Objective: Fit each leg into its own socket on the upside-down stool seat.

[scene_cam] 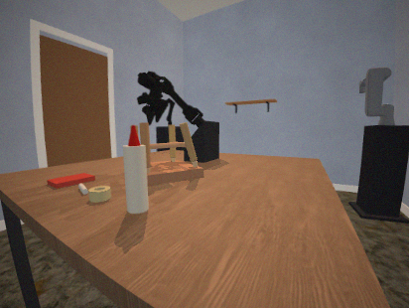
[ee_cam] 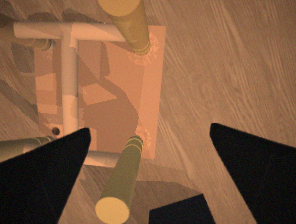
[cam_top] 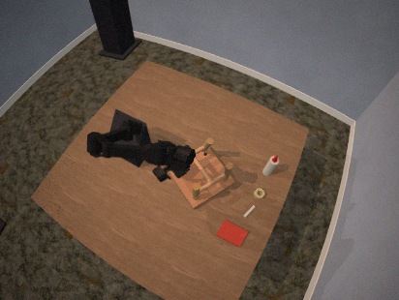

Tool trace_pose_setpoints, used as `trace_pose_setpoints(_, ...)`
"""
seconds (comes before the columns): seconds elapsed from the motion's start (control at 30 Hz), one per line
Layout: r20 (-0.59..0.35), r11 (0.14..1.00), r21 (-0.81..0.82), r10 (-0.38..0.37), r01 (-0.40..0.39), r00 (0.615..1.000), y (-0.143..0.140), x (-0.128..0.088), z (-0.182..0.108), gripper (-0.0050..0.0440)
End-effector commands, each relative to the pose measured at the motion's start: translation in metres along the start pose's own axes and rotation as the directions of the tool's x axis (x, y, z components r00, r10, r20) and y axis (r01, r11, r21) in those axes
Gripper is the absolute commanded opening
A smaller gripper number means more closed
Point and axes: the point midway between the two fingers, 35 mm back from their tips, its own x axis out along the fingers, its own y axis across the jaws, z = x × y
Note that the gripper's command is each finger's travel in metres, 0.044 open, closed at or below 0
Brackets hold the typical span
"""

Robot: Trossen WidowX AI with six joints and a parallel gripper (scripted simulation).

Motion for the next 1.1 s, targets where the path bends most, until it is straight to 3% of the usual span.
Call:
trace_pose_setpoints(0.0,0.018,0.986,-0.164,-0.022,0.025,1.000,0.023,-0.005,0.004,0.0440)
trace_pose_setpoints(0.17,0.042,0.940,-0.336,-0.047,0.058,0.998,0.050,-0.010,0.005,0.0440)
trace_pose_setpoints(0.23,0.042,0.940,-0.336,-0.047,0.058,0.998,0.050,-0.010,0.005,0.0440)
trace_pose_setpoints(0.27,0.057,0.905,-0.419,-0.059,0.077,0.997,0.064,-0.012,0.004,0.0440)
trace_pose_setpoints(0.47,0.096,0.797,-0.591,-0.084,0.125,0.992,0.095,-0.018,0.000,0.0440)
trace_pose_setpoints(0.73,0.167,0.593,-0.780,-0.114,0.202,0.979,0.139,-0.026,-0.012,0.0440)
trace_pose_setpoints(0.8,0.167,0.593,-0.780,-0.114,0.202,0.979,0.139,-0.026,-0.012,0.0440)
trace_pose_setpoints(0.83,0.193,0.517,-0.825,-0.122,0.228,0.974,0.153,-0.029,-0.017,0.0440)
trace_pose_setpoints(1.07,0.267,0.297,-0.908,-0.135,0.296,0.954,0.189,-0.035,-0.035,0.0440)
